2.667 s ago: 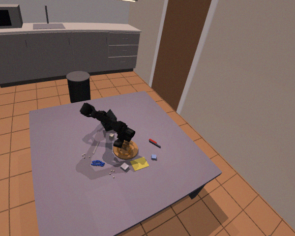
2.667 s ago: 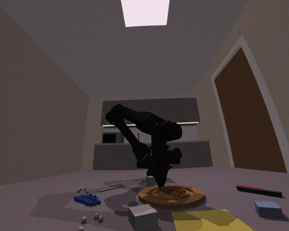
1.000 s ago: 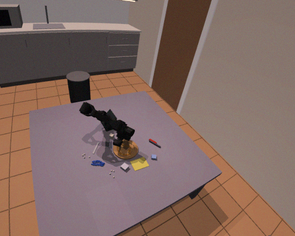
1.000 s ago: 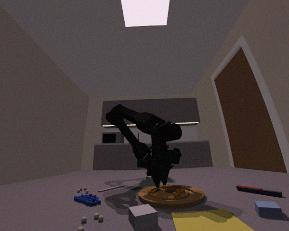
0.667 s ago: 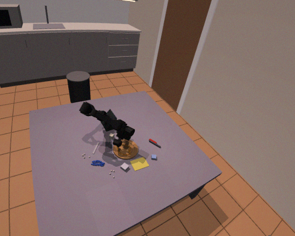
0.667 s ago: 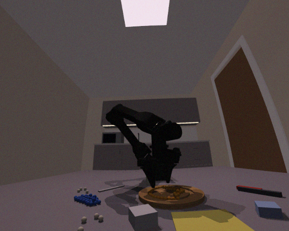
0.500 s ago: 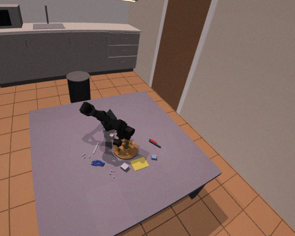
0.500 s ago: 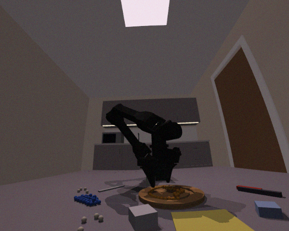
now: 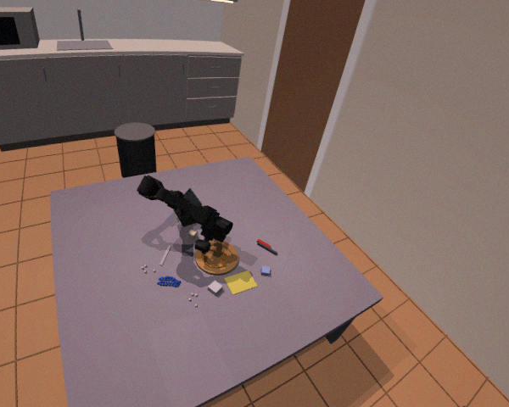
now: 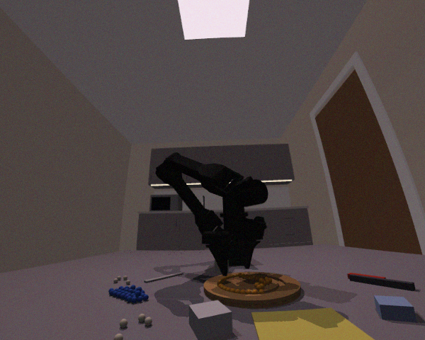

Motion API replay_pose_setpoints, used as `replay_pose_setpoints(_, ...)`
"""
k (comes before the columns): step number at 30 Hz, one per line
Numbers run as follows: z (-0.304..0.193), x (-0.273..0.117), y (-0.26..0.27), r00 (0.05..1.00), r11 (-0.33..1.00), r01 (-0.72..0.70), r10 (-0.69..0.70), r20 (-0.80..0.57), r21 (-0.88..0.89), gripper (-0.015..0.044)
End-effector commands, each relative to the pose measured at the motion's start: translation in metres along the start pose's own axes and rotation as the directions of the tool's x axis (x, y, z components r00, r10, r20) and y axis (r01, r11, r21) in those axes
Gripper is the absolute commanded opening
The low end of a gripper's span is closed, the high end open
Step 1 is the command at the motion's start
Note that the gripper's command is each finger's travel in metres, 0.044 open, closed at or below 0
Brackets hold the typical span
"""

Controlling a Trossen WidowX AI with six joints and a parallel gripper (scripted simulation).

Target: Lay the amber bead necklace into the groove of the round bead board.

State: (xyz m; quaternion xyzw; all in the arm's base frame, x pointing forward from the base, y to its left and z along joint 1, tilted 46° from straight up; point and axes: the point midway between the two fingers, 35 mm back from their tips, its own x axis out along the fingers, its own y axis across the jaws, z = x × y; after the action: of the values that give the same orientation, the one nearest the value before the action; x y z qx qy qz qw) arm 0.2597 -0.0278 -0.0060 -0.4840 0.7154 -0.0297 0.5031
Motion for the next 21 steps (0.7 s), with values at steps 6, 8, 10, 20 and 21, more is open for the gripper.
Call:
replay_pose_setpoints(6, 0.011, -0.031, -0.002, 1.0, 0.983, -0.003, 0.003, 0.002, 0.182, 0.0256)
replay_pose_setpoints(8, 0.011, -0.032, -0.002, 1.0, 0.982, -0.003, 0.003, 0.002, 0.188, 0.0204)
replay_pose_setpoints(10, 0.011, -0.032, -0.002, 1.0, 0.982, -0.003, 0.003, 0.002, 0.188, 0.0151)
replay_pose_setpoints(20, 0.013, -0.025, -0.003, 1.0, 0.981, -0.004, 0.003, 0.01, 0.194, 0.012)
replay_pose_setpoints(21, 0.013, -0.024, -0.003, 1.0, 0.981, -0.004, 0.003, 0.01, 0.194, 0.012)
